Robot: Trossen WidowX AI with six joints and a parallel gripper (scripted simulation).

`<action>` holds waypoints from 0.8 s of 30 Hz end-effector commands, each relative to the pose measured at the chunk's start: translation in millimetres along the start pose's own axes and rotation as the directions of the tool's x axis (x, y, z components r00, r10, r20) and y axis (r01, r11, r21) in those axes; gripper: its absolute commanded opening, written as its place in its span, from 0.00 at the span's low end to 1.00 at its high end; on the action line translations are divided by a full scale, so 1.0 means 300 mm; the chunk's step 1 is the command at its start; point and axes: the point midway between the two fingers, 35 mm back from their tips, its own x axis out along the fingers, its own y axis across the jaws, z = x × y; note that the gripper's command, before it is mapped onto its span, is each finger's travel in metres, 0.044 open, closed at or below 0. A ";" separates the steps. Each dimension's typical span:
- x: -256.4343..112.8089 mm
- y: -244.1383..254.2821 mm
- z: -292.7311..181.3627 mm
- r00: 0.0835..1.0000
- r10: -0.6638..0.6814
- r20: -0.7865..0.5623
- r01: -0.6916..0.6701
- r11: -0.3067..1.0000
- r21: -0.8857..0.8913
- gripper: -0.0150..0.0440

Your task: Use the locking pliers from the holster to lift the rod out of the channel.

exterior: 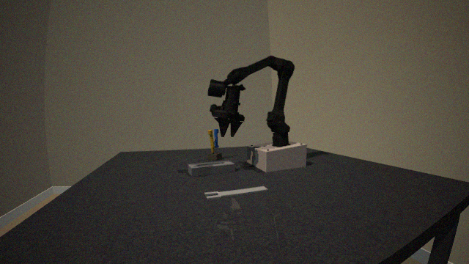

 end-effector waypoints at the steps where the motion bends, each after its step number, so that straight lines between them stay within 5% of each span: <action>1: 0.000 -0.055 -0.049 0.990 -0.094 -0.109 0.104 0.991 0.083 1.00; 11: -0.001 -0.077 -0.042 0.990 -0.095 -0.109 0.104 0.991 0.083 1.00; 24: -0.019 -0.334 0.028 0.989 -0.104 -0.106 0.113 0.990 0.081 1.00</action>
